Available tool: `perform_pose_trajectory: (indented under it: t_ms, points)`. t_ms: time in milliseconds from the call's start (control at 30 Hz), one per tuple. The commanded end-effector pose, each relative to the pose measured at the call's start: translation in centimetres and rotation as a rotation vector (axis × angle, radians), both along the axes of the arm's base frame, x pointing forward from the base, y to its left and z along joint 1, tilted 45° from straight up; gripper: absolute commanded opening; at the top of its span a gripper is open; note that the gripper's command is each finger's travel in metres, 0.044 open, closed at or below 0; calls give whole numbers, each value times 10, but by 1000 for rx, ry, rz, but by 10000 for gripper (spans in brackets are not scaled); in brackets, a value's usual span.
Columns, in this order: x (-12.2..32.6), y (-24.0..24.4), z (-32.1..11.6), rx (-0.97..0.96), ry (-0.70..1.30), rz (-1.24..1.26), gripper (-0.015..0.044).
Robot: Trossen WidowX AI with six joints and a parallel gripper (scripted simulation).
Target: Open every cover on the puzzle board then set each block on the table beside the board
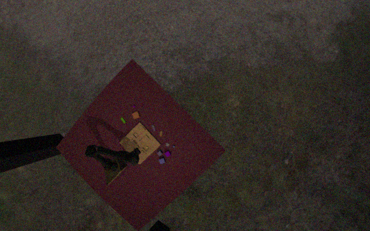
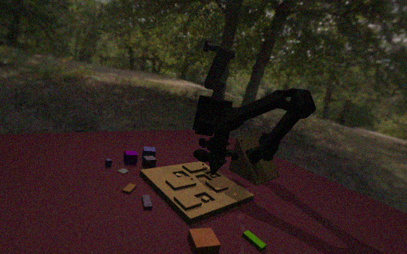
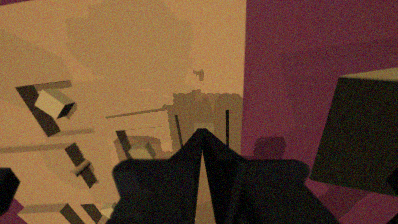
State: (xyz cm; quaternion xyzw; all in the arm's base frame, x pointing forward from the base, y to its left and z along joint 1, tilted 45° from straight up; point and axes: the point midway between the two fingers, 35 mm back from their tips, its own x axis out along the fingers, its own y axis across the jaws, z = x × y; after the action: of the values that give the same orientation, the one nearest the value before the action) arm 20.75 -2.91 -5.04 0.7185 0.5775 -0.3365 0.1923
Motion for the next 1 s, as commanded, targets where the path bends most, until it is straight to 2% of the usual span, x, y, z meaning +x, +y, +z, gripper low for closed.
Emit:
perform_pose_trajectory:
  t_ms: [0, 233, 433, 667, 967]
  points:
    - [0, -1, 2, -2, 0, 2, 0]
    - [-2, -4, 10, -4, 1, 3, 0]
    - [-3, -20, 24, -3, 6, 0, 144]
    - [-7, -41, 48, -7, 3, 4, 144]
    - [-5, -30, 36, -7, 2, 3, 144]
